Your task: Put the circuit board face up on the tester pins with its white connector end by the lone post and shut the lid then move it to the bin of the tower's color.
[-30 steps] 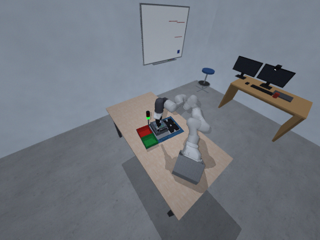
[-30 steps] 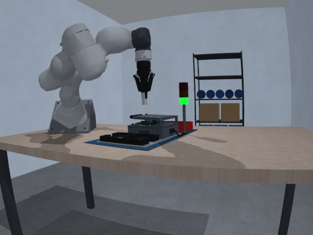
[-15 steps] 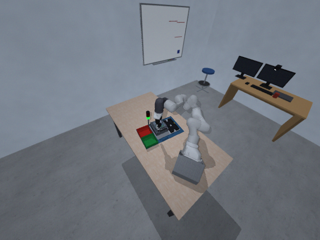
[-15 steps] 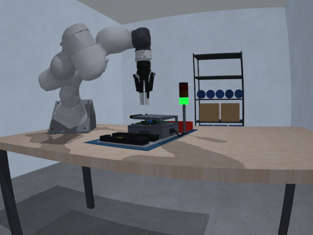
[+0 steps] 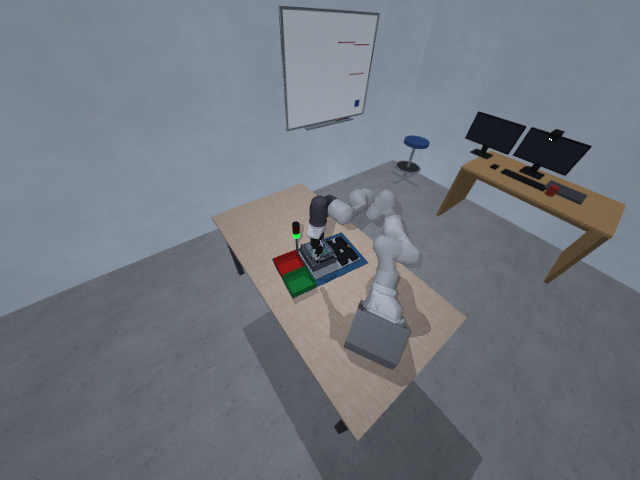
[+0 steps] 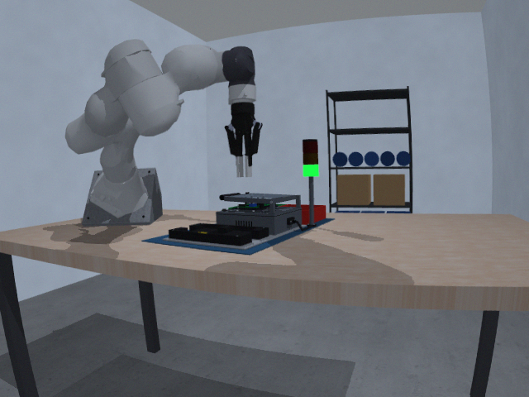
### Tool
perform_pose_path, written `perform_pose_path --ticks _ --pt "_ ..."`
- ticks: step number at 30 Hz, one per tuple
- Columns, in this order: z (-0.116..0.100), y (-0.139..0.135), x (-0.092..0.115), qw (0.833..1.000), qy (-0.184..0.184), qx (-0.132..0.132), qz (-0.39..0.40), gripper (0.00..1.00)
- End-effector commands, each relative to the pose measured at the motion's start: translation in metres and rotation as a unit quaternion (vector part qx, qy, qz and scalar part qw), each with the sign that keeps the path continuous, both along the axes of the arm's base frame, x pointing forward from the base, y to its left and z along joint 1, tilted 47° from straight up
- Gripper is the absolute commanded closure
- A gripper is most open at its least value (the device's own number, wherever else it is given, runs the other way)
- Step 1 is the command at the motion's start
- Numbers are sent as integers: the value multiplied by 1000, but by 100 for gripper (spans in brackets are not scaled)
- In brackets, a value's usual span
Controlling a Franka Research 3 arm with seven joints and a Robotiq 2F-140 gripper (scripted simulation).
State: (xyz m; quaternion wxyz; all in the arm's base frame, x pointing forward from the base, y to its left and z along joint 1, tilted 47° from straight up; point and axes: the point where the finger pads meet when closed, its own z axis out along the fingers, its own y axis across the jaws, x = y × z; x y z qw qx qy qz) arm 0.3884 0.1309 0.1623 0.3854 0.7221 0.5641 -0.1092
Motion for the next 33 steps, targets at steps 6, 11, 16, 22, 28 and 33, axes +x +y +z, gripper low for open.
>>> perform_pose_path --ticks 6,11,16,22,28,33 --pt "1 0 0 1000 -1 -1 -2 84" --pt "1 0 0 1000 -1 -1 -2 84" --pt "4 -5 -2 1000 -1 -1 -2 84" --pt "18 -22 -12 1000 -1 -1 -2 84" --pt "30 -37 -20 1000 -1 -1 -2 84" --pt "41 -51 -27 1000 -1 -1 -2 84"
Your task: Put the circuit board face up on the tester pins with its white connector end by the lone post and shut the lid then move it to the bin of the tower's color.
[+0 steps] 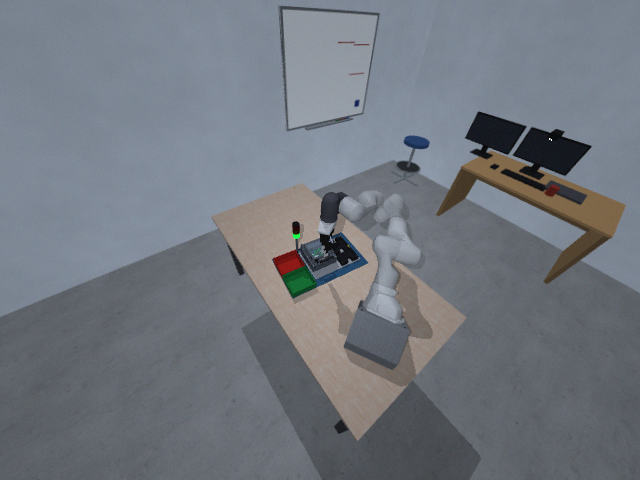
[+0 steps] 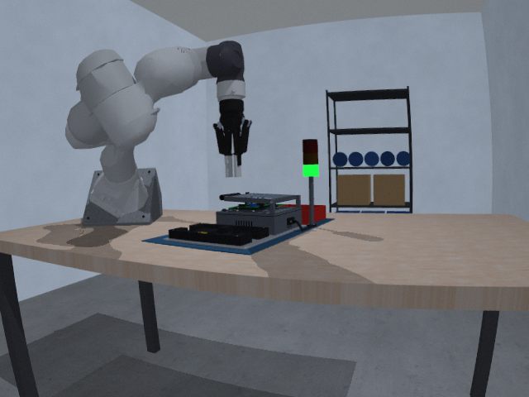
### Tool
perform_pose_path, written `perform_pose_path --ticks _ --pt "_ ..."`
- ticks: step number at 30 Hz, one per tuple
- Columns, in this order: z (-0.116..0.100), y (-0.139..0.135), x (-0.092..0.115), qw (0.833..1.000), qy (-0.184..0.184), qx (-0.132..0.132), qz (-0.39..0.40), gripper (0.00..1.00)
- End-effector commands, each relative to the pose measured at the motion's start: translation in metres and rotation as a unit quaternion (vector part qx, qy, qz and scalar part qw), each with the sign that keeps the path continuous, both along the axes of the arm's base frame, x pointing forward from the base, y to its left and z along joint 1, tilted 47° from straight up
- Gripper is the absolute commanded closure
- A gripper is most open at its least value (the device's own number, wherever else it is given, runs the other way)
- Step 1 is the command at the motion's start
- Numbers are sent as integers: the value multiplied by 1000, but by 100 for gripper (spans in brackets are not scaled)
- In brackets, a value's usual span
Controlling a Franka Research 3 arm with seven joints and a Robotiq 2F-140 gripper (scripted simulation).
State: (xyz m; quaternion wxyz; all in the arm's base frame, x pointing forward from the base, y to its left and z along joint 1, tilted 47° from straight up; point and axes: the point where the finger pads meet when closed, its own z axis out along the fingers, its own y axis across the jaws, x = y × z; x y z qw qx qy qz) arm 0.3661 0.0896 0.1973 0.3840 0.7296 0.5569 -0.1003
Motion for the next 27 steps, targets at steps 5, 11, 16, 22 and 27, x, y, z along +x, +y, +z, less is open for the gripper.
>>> perform_pose_path --ticks 5,11,16,22,27 --pt "9 -13 -7 1000 8 -9 4 84" --pt "9 -14 -7 1000 8 -9 4 84" --pt "6 -16 -6 1000 8 -9 4 84" --pt "0 -22 -3 1000 8 -9 4 84" --pt "-5 -27 -2 1000 8 -9 4 84"
